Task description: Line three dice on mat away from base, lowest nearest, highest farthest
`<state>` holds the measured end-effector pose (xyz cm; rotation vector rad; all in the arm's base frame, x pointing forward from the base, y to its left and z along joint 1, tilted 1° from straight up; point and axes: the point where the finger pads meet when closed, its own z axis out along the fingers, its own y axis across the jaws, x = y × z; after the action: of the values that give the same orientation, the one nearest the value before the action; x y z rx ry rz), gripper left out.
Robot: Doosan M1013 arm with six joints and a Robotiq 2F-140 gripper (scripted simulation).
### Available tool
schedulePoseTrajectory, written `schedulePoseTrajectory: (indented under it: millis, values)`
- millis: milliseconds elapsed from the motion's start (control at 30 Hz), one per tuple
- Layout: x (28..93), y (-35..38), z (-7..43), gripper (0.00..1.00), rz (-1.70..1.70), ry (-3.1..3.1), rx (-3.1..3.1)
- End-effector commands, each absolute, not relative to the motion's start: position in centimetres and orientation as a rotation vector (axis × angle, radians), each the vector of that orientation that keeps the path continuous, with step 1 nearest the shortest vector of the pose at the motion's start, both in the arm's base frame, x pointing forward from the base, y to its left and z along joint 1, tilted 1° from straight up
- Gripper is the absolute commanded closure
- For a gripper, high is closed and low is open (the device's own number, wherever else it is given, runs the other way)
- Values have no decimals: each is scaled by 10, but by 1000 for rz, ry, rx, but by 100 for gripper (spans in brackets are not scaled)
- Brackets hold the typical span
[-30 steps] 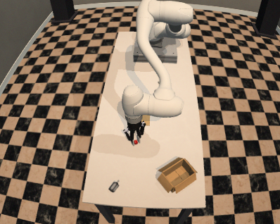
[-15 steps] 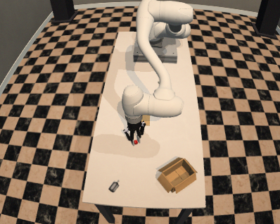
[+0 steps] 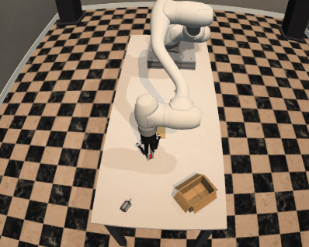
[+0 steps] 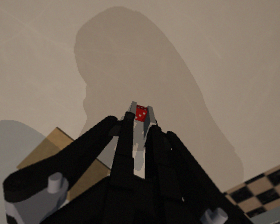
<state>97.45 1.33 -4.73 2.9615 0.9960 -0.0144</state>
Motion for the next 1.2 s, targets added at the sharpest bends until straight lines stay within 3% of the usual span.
schedulePoseTrajectory:
  millis: [0, 1167]
  values:
    - [975, 13, -46, 82, -12, 996, 2961]
    - [975, 14, -32, 82, -12, 996, 2961]
